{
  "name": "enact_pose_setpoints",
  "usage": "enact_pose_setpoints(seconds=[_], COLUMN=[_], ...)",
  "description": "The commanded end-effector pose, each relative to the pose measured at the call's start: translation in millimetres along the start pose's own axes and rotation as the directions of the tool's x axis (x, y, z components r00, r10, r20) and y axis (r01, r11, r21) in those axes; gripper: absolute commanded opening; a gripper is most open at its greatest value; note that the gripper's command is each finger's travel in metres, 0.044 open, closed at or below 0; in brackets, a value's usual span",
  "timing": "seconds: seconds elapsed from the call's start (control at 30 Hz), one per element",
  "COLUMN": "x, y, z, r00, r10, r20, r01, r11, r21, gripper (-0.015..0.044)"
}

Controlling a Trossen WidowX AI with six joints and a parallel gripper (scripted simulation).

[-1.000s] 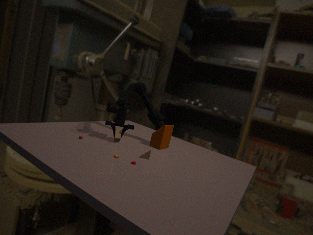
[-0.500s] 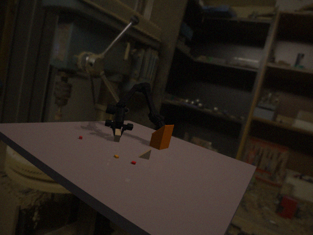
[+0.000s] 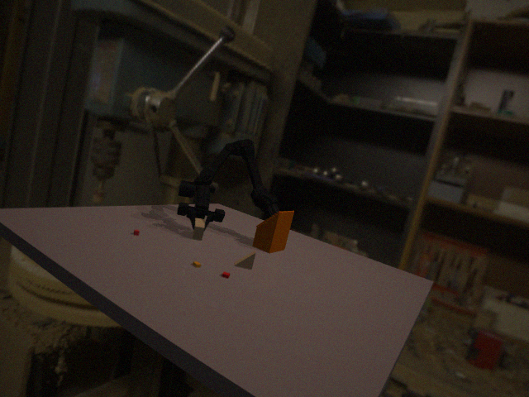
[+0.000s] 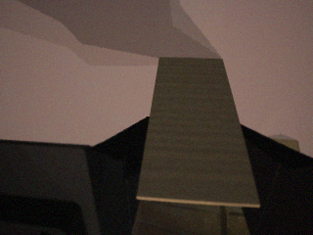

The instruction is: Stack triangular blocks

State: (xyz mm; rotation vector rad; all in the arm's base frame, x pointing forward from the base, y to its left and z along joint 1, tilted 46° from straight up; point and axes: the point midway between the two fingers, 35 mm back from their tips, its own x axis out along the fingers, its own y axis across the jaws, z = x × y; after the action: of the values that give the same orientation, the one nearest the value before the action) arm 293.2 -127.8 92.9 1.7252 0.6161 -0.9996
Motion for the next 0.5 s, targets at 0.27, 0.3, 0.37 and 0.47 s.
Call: enact_pose_setpoints(seconds=[0.27,0.3,0.37,0.47], x=[0.0,0.0,0.0,-1.6], y=[0.0,0.0,0.0,0.5], z=[1.0,1.0,1.0,-1.1], r00=[1.0,1.0,1.0,1.0], r10=[0.001,0.001,0.001,0.0], r20=[0.006,0.006,0.006,0.006], r01=[-0.001,-0.001,-0.001,-0.001], r11=[1.0,1.0,1.0,1.0], r21=[0.007,0.007,0.007,0.007], gripper=[0.044,0.044,0.044,0.044])
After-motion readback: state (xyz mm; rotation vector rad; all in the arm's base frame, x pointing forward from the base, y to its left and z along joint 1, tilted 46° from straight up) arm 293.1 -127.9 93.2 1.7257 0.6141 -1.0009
